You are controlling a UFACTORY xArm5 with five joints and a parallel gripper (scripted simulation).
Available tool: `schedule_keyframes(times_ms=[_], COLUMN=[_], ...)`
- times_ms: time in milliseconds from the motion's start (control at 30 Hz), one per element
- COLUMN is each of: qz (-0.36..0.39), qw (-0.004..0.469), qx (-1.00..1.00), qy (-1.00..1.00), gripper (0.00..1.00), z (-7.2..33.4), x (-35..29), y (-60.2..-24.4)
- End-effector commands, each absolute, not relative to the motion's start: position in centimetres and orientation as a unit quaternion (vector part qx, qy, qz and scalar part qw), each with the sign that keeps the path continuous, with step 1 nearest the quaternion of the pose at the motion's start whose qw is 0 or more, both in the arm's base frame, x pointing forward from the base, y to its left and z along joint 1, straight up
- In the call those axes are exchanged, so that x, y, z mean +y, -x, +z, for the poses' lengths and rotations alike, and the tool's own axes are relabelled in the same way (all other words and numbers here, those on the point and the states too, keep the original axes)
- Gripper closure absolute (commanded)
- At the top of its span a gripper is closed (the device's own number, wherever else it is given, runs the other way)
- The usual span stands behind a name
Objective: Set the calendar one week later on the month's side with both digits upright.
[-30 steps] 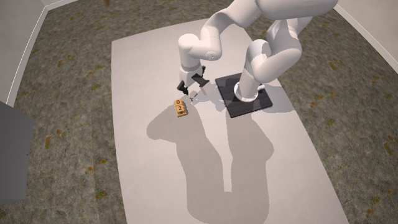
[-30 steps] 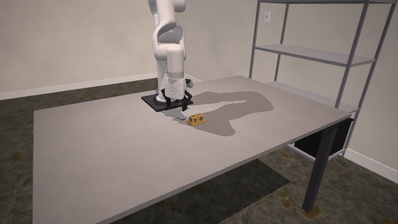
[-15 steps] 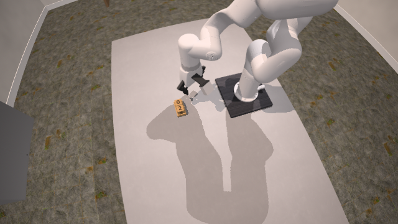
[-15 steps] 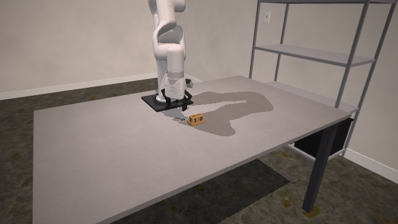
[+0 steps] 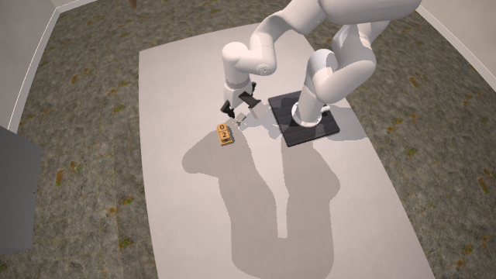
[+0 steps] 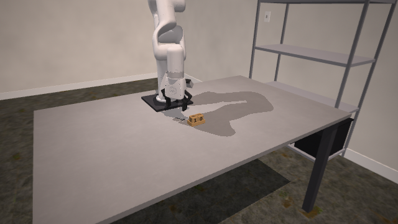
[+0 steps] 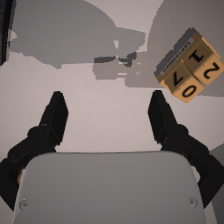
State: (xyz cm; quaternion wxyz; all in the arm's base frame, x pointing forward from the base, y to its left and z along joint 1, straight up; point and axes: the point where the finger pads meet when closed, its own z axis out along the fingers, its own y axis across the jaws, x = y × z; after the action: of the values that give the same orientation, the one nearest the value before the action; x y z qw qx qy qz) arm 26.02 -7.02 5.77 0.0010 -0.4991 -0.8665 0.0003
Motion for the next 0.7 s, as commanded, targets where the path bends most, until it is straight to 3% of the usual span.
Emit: schedule_keyframes(times_ms=[0, 667], qz=[0.000, 0.000], qw=[0.000, -0.001], qx=[-0.867, -0.867], qy=[0.499, 0.499], gripper=[0.00, 0.00], z=[5.9, 6.1], x=[-7.0, -5.4], y=[-26.1, -30.5])
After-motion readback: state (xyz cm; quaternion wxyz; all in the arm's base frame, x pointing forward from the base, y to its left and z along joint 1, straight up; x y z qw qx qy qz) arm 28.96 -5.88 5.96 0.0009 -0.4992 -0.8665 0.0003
